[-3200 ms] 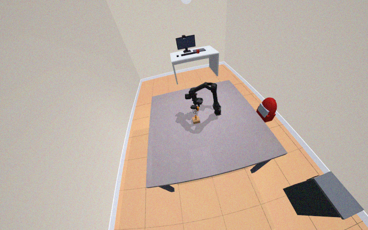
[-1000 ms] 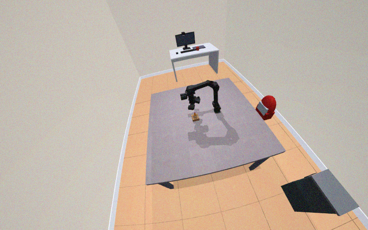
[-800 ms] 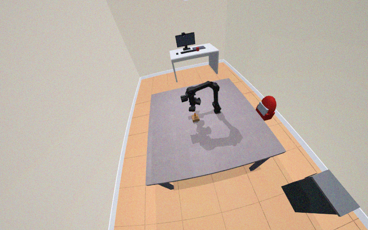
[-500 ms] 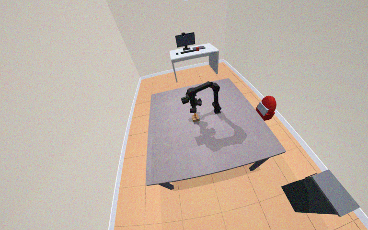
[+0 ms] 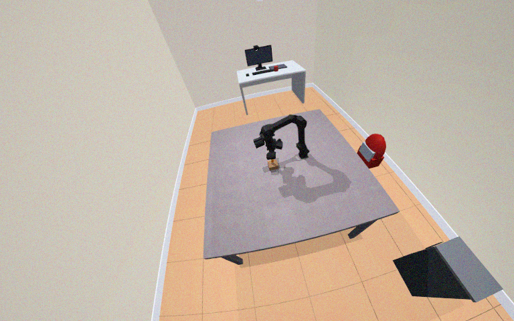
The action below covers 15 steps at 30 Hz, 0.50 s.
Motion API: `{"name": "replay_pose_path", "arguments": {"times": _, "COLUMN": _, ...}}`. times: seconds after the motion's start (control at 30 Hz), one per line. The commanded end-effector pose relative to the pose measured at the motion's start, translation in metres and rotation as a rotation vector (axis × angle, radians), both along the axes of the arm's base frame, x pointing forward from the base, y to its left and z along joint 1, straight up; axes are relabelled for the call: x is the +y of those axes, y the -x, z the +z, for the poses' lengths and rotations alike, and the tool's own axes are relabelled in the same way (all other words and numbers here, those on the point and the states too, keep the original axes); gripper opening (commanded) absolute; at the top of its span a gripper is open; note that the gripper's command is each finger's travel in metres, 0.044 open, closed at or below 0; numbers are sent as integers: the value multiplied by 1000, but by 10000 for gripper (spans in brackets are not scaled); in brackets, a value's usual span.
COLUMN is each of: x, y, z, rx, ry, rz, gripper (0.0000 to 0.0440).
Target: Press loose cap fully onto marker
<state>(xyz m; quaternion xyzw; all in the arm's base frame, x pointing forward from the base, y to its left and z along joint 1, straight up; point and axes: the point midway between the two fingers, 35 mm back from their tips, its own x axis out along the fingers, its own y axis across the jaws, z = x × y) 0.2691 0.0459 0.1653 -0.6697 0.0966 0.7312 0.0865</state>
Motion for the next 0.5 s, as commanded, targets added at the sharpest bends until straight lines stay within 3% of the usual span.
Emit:
{"name": "replay_pose_path", "arguments": {"times": 0.0, "x": 0, "y": 0, "z": -7, "rx": 16, "ry": 1, "rz": -1, "gripper": 0}}
{"name": "replay_pose_path", "arguments": {"times": 0.47, "x": 1, "y": 2, "z": -46, "rx": 57, "ry": -21, "rz": 43, "gripper": 1}}
